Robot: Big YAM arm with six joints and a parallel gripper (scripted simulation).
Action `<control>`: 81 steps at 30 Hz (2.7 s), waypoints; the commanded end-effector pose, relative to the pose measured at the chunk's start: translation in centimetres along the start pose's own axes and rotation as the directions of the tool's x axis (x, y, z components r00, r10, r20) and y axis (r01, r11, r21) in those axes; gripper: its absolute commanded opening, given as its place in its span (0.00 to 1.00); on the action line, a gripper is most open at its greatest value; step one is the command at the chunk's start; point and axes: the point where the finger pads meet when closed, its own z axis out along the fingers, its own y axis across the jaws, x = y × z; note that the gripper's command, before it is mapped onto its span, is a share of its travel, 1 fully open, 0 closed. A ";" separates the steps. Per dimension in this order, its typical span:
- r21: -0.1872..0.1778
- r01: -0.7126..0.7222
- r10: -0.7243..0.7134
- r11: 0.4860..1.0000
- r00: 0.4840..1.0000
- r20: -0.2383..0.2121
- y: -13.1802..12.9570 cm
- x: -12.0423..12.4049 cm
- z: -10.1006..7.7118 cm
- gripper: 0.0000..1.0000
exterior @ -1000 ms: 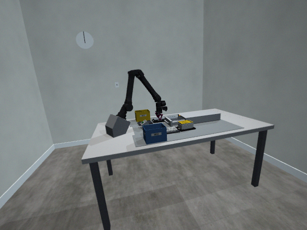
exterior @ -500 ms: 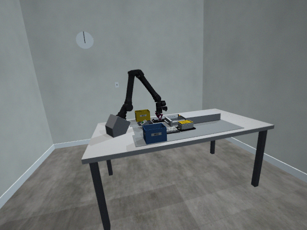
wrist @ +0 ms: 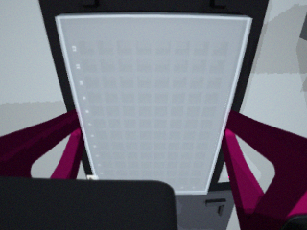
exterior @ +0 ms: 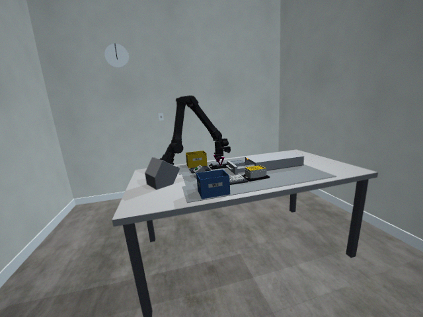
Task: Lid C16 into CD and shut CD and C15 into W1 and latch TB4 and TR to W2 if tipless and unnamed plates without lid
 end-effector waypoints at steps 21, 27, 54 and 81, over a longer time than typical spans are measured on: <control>-0.023 0.007 -0.006 1.000 0.998 0.057 0.9 -2.4 -5.6 0.00; -0.022 0.005 -0.004 1.000 0.998 0.058 0.8 -2.5 -6.3 0.00; -0.024 0.007 -0.005 1.000 0.998 0.061 0.9 -2.4 -9.7 0.00; -0.025 0.011 -0.009 1.000 0.998 0.058 1.1 -2.2 -12.7 0.00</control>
